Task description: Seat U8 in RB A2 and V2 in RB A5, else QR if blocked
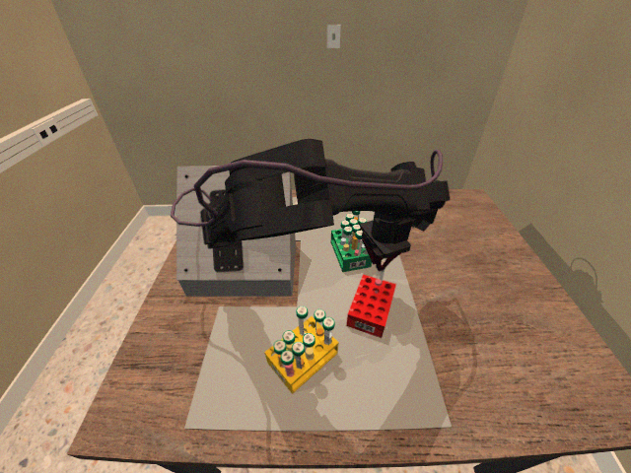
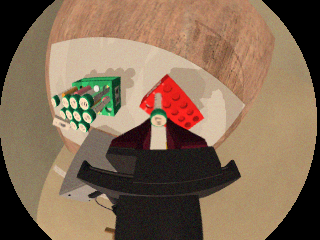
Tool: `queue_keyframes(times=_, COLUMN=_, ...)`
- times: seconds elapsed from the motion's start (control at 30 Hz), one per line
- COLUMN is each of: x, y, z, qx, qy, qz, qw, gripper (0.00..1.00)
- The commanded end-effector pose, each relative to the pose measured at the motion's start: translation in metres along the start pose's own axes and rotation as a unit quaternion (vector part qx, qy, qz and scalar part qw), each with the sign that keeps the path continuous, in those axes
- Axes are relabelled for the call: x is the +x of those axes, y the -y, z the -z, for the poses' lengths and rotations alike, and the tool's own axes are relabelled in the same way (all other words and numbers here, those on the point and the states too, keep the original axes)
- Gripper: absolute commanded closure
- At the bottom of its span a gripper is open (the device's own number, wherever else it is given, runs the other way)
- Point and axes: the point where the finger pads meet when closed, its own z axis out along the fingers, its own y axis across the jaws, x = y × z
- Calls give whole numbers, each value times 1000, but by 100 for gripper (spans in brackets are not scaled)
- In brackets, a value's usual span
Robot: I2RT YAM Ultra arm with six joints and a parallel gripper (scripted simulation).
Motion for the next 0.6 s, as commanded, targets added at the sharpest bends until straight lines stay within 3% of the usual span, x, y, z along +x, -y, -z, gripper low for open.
queue_keyframes(times=0.0, x=0, y=-5, z=6, qx=5, qy=2, qz=18, qw=1000, gripper=100)
queue_keyframes(times=0.57, x=-8, y=5, z=29, qx=2, qy=17, qz=-3, qw=1000, gripper=100)
